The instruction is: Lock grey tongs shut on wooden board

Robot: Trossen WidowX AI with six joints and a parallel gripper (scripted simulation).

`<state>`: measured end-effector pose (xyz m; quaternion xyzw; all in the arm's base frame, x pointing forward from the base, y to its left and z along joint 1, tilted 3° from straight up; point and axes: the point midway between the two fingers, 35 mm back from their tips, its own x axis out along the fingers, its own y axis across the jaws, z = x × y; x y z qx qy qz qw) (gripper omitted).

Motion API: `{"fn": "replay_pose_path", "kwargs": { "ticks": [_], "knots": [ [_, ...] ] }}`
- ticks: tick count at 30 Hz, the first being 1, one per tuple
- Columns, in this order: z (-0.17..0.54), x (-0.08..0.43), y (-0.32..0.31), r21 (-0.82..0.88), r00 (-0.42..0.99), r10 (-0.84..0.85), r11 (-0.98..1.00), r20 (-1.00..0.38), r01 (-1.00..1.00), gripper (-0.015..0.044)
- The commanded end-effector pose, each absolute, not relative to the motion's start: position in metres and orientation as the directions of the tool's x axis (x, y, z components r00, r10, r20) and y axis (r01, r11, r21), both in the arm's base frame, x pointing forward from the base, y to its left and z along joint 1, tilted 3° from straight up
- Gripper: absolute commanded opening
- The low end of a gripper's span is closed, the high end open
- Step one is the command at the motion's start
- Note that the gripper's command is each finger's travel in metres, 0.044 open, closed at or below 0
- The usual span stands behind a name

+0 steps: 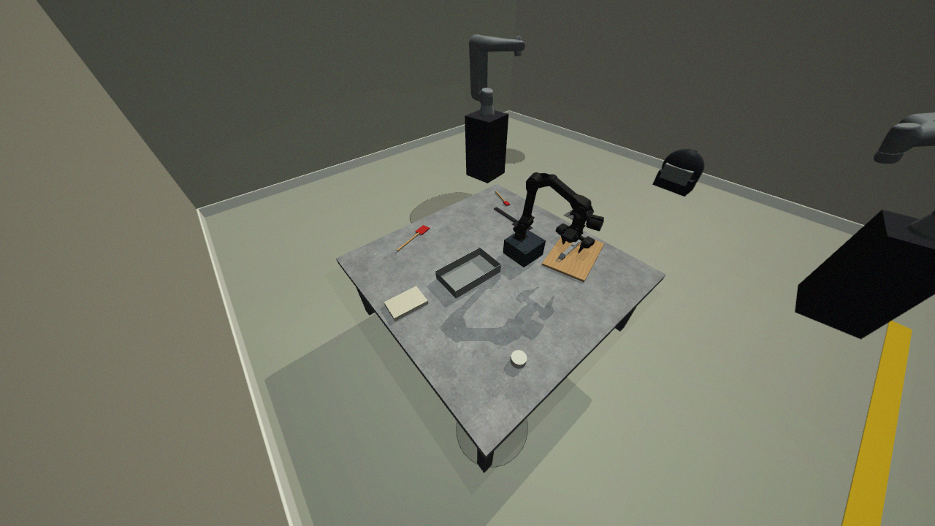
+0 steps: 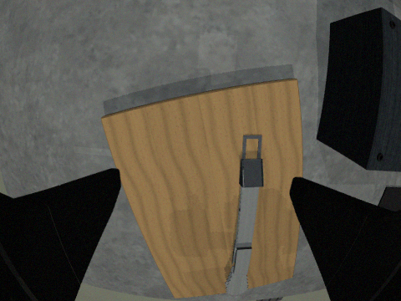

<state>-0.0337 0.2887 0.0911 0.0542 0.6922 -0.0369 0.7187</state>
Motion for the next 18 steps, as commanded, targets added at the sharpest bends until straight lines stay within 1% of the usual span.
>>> {"fn": "replay_pose_path", "kwargs": {
  "ticks": [1, 6, 18],
  "knots": [
    [0.102, -0.030, 0.287, 0.027, 0.040, 0.022, 0.992, -0.999, 0.120, 0.0440],
    [0.139, -0.036, 0.285, 0.029, 0.038, 0.025, 0.991, -0.999, 0.129, 0.0440],
    [0.141, -0.036, 0.284, 0.030, 0.038, 0.025, 0.991, -0.999, 0.130, 0.0440]
  ]
}}
